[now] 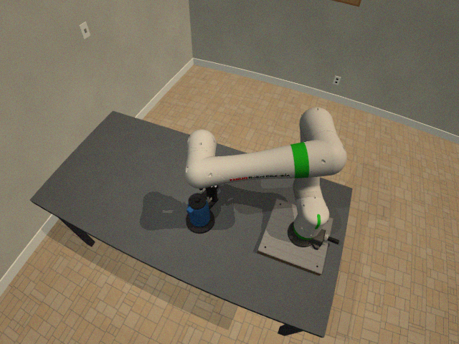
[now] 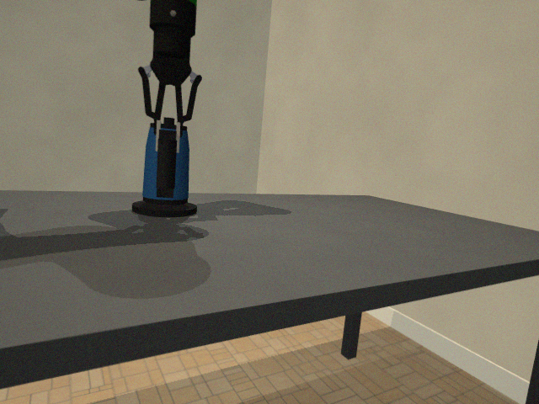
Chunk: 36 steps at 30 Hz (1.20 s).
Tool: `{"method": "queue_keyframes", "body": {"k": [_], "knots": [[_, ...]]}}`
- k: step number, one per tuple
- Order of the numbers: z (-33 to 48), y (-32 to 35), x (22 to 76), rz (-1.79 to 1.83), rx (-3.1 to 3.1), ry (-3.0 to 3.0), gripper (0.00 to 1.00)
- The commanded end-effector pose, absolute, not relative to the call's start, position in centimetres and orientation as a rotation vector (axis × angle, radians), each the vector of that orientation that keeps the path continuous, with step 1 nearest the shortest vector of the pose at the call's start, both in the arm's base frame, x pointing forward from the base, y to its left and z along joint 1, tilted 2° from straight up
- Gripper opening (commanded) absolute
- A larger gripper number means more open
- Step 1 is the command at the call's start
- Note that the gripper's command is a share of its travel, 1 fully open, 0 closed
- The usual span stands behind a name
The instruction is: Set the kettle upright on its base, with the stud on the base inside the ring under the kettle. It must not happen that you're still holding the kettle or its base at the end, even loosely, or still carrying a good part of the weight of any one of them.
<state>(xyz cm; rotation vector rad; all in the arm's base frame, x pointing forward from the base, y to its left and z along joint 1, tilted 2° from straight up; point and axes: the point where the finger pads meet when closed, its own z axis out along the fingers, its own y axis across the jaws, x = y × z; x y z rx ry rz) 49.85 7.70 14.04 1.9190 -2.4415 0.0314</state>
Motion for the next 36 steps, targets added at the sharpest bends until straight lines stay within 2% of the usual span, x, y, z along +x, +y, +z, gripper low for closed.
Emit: {"method": "queue_keyframes", "body": {"k": [1,36], "knots": [[13.92,7.7,49.86,0.032,1.919,-2.442,0.0],[13.61,7.69,49.86,0.032,1.919,-2.442,0.0]]}}
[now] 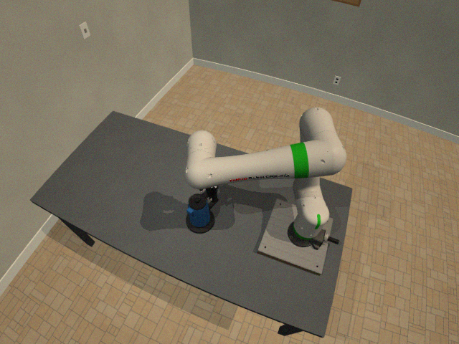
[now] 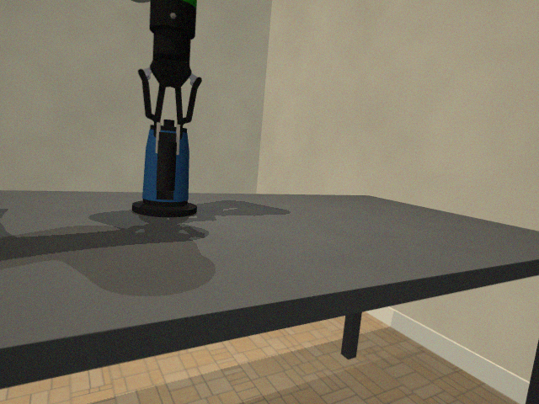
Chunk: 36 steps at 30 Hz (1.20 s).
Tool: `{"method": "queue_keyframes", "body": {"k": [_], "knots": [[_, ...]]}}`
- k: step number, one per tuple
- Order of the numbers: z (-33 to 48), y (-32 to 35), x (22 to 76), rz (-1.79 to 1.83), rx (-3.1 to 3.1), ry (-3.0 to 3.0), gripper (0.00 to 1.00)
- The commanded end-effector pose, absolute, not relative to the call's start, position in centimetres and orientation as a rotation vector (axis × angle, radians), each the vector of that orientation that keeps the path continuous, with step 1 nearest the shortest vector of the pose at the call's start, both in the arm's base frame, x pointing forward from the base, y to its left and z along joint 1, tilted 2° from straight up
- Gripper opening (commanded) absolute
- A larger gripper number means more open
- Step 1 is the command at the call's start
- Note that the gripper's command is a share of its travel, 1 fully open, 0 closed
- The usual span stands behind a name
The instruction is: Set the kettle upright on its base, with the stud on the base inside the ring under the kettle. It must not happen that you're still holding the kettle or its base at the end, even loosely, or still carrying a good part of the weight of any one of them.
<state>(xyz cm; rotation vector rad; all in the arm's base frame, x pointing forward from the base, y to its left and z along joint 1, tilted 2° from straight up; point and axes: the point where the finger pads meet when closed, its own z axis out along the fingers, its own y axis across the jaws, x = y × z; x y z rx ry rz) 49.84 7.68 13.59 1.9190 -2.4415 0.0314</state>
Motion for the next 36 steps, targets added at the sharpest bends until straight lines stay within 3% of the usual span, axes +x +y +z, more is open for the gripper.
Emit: {"method": "queue_keyframes", "body": {"k": [1,26,27,36], "knots": [[13.61,7.69,49.86,0.032,1.919,-2.442,0.0],[13.31,7.68,49.85,0.032,1.919,-2.442,0.0],[13.31,7.68,49.85,0.032,1.919,-2.442,0.47],[13.31,7.68,49.85,0.032,1.919,-2.442,0.47]]}}
